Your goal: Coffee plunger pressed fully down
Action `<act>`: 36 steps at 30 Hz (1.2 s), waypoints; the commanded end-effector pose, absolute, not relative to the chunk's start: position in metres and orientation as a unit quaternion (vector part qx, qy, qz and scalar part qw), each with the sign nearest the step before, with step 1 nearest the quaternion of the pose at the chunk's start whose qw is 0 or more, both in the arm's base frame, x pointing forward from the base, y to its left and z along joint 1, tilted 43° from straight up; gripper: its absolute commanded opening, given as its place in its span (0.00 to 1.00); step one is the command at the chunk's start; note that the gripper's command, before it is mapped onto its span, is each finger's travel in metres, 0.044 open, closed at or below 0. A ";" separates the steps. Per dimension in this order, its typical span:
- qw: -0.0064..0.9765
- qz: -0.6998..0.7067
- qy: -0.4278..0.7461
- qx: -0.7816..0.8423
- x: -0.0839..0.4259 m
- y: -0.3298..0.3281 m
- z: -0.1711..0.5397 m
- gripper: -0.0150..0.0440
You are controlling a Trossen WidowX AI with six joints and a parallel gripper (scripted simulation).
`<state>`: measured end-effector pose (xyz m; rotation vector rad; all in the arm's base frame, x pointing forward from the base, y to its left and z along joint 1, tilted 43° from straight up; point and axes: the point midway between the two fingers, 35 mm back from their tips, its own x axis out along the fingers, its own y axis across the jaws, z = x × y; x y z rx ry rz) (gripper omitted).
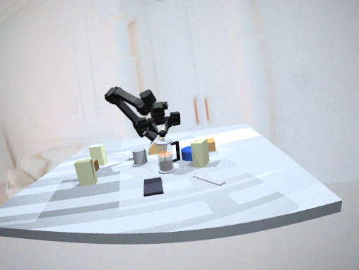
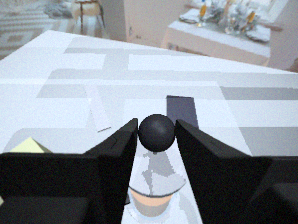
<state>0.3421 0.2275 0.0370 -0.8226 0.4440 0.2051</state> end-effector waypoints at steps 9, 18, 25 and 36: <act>0.888 0.099 0.214 -0.396 0.342 0.228 0.037 0.60; 0.888 0.099 0.214 -0.396 0.342 0.228 0.037 1.00; 0.887 0.098 0.218 -0.396 0.332 0.240 0.054 1.00; 0.884 0.094 0.222 -0.400 0.300 0.259 0.098 1.00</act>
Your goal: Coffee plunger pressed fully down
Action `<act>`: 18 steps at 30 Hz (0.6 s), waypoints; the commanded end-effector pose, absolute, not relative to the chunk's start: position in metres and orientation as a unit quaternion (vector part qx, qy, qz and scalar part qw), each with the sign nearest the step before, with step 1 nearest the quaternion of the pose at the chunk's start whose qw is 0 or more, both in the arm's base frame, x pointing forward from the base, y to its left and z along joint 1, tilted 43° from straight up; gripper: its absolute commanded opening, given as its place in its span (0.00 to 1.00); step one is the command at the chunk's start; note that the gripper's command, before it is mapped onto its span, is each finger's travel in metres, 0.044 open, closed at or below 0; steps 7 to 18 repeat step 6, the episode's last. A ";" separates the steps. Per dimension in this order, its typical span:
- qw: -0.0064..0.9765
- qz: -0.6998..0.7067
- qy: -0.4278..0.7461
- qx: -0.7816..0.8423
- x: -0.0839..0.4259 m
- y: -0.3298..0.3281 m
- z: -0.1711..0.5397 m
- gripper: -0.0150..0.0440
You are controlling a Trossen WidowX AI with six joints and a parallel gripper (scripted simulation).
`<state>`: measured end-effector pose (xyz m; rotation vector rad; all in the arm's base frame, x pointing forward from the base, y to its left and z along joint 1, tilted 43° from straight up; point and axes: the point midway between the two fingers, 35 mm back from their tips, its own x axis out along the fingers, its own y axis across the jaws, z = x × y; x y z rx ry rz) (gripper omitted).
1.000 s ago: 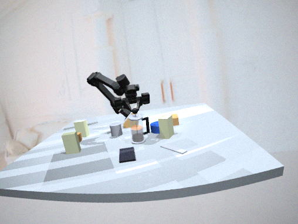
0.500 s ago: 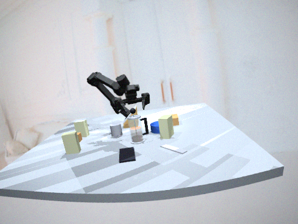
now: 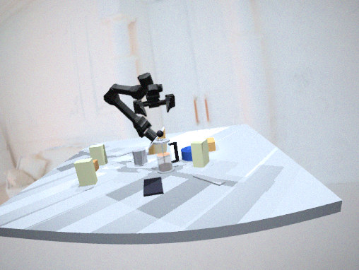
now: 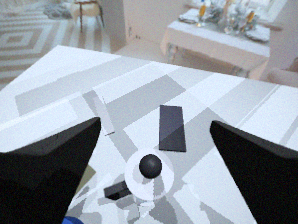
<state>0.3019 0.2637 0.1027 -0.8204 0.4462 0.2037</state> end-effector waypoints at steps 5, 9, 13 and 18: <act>0.884 0.094 0.222 -0.400 0.300 0.259 0.098 1.00; 0.884 0.094 0.222 -0.400 0.300 0.259 0.098 1.00; 0.884 0.094 0.222 -0.400 0.300 0.259 0.098 1.00; 0.884 0.094 0.222 -0.400 0.300 0.259 0.098 1.00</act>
